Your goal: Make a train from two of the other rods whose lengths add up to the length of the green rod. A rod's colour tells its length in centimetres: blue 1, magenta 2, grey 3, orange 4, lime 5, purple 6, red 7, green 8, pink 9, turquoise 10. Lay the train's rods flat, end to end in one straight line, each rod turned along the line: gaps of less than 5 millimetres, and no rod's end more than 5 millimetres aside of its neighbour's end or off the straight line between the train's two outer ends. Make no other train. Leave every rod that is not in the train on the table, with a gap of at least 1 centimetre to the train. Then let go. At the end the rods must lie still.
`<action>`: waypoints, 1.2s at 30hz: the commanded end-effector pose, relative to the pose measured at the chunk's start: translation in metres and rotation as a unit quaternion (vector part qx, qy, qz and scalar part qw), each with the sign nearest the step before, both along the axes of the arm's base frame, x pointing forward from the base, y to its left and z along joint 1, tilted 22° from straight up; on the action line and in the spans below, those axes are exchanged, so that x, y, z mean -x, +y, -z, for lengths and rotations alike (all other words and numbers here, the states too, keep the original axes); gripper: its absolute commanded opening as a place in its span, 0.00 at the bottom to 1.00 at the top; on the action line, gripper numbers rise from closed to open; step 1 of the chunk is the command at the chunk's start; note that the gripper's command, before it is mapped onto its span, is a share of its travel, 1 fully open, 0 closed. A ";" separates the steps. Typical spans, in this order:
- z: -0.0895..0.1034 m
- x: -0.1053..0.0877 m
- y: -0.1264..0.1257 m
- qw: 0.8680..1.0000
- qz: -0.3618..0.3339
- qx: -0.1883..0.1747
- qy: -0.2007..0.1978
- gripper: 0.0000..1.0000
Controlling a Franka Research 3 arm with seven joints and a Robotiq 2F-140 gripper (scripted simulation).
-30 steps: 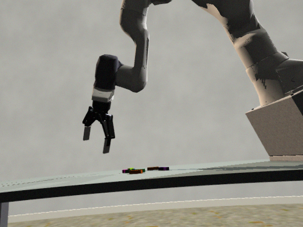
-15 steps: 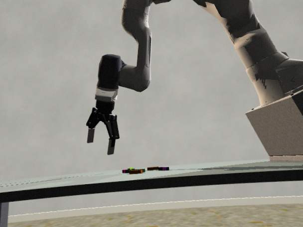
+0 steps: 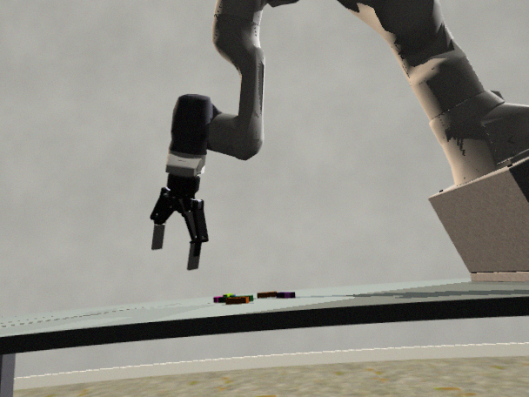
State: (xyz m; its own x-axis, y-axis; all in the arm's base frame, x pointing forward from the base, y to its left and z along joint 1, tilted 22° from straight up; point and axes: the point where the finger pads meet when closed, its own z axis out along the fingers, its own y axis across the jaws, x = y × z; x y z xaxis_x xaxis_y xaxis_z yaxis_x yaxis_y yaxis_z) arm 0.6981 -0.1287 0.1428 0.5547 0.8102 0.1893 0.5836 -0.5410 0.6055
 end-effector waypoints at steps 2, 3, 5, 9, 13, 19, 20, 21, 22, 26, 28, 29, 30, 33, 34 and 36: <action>-0.001 0.000 0.001 1.000 -0.006 0.002 0.001 1.00; -0.001 0.000 0.001 1.000 -0.006 0.002 0.001 1.00; 0.013 0.021 0.024 0.999 -0.010 -0.026 0.017 1.00; 0.026 0.043 0.045 0.998 -0.013 -0.052 0.032 1.00; 0.041 0.072 0.071 0.995 -0.017 -0.082 0.051 1.00; 0.066 0.126 0.112 0.988 -0.020 -0.130 0.084 1.00; 0.070 0.136 0.119 0.986 -0.020 -0.137 0.090 1.00; 0.074 0.147 0.126 0.985 -0.020 -0.145 0.096 1.00; 0.079 0.157 0.132 0.983 -0.019 -0.152 0.102 1.00; 0.095 0.200 0.154 0.976 -0.016 -0.177 0.126 1.00; 0.098 0.208 0.158 0.975 -0.015 -0.181 0.130 1.00; 0.098 0.208 0.158 0.975 -0.015 -0.181 0.130 1.00; 0.100 0.213 0.160 0.974 -0.014 -0.183 0.133 1.00; 0.102 0.218 0.162 0.973 -0.013 -0.186 0.136 1.00; 0.102 0.218 0.162 0.973 -0.013 -0.186 0.136 1.00; 0.102 0.218 0.162 0.973 -0.013 -0.186 0.136 1.00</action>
